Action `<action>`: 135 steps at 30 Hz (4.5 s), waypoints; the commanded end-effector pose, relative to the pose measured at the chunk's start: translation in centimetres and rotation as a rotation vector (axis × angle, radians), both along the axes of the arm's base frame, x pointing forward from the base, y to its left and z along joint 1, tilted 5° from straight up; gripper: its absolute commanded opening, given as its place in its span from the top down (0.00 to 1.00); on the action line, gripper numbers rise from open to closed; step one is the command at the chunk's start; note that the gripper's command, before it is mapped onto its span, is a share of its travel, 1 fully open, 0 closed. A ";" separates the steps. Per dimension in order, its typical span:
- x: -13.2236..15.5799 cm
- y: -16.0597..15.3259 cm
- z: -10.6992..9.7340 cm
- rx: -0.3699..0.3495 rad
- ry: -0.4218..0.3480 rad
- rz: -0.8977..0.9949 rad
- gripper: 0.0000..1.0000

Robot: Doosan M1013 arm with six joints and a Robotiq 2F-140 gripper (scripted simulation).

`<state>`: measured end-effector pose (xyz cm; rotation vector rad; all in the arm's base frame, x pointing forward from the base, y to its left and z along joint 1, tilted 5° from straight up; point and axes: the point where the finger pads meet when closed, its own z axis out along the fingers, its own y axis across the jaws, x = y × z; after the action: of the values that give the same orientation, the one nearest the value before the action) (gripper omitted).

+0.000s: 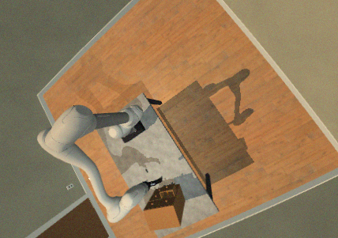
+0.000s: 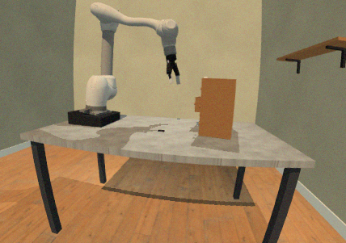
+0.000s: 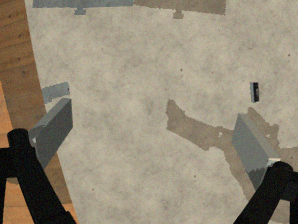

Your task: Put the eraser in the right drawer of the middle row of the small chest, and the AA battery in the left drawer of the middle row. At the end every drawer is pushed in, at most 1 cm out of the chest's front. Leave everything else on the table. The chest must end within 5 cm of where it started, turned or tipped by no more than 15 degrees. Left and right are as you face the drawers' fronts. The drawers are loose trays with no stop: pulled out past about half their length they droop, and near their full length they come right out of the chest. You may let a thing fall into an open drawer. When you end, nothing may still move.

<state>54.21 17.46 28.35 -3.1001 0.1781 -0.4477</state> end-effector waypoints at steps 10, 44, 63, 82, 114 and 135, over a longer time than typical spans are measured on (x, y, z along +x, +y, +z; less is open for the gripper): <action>0.1 -0.3 0.4 0.026 0.186 0.005 0.00; -0.6 0.0 0.3 0.028 0.203 0.006 0.00; -8.4 3.3 -2.1 0.025 0.181 0.005 0.00; -5.4 3.0 -4.6 -0.013 -0.155 -0.003 0.00; -0.7 2.6 -8.6 -0.071 -0.677 -0.015 0.00; 1.9 2.4 -10.7 -0.103 -0.959 -0.021 0.00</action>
<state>55.89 19.92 18.21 -2.6288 0.1775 -1.7927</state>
